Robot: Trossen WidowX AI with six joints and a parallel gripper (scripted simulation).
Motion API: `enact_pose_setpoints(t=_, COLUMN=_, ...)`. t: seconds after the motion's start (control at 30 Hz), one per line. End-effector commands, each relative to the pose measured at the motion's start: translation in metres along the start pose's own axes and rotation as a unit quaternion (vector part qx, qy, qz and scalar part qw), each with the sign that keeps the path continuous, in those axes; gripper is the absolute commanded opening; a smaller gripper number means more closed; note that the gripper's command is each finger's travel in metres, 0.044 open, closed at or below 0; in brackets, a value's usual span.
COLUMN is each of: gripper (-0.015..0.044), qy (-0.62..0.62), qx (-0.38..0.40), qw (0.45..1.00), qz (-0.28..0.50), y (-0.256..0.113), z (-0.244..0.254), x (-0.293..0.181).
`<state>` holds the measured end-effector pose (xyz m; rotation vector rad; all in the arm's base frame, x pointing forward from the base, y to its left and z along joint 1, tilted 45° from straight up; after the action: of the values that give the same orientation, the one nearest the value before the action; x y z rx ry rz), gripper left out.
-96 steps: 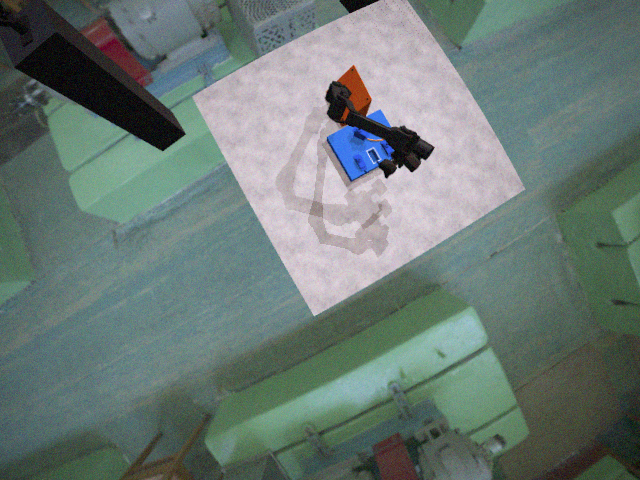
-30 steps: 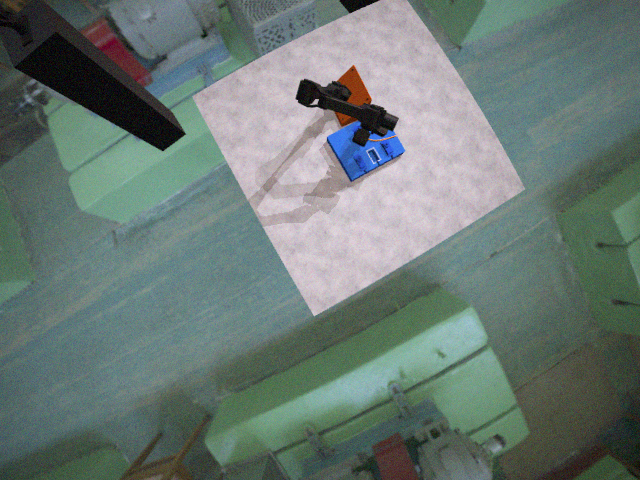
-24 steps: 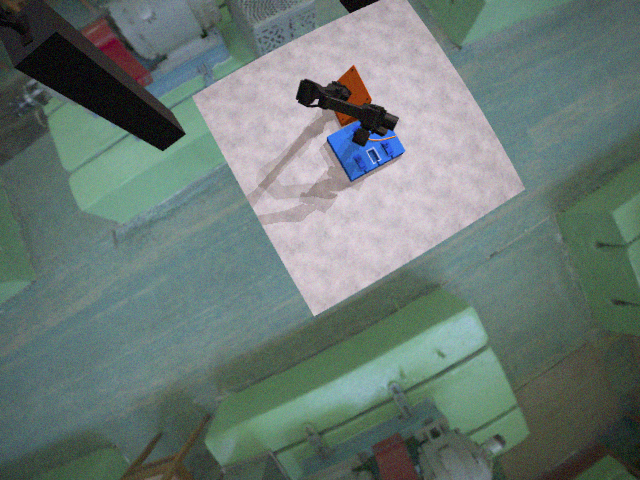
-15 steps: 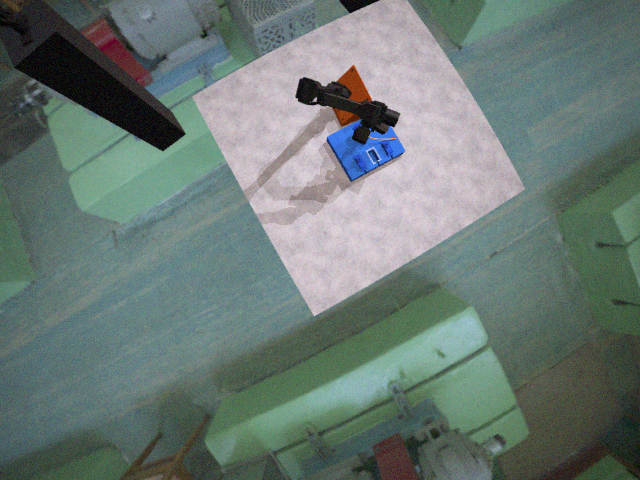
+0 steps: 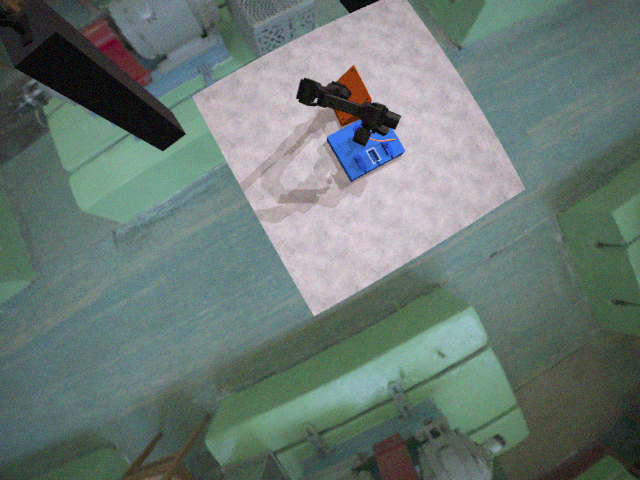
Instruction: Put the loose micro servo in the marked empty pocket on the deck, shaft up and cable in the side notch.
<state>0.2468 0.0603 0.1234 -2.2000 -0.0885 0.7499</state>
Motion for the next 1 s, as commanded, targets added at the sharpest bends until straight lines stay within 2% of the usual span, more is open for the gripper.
enact_pose_setpoints(t=0.0, gripper=0.0000, qy=-0.002, qx=-0.003, qw=1.000, qz=-0.003, y=-0.0015, z=0.0025, x=0.0052)
enact_pose_setpoints(t=0.17, gripper=0.0000, qy=0.038, qx=-0.002, qw=0.999, qz=-0.003, y=-0.0015, z=0.0025, x=0.0052)
enact_pose_setpoints(t=0.67, gripper=0.0000, qy=0.282, qx=-0.002, qw=0.959, qz=-0.004, y=-0.0015, z=0.0025, x=0.0052)
enact_pose_setpoints(t=0.97, gripper=0.0000, qy=0.293, qx=-0.002, qw=0.956, qz=-0.004, y=-0.0015, z=0.0012, x=0.0068)
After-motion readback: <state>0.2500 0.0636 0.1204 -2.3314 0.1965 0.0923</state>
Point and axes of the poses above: the point midway between the two fingers, 35 mm back from their tips, its own y axis out along the fingers, its own z axis across the jaws, x = y × z, the point moved 10 cm from there along -y, back along the fingers, and after that the axes turned 5 degrees about -y, right-handed, at the moved point
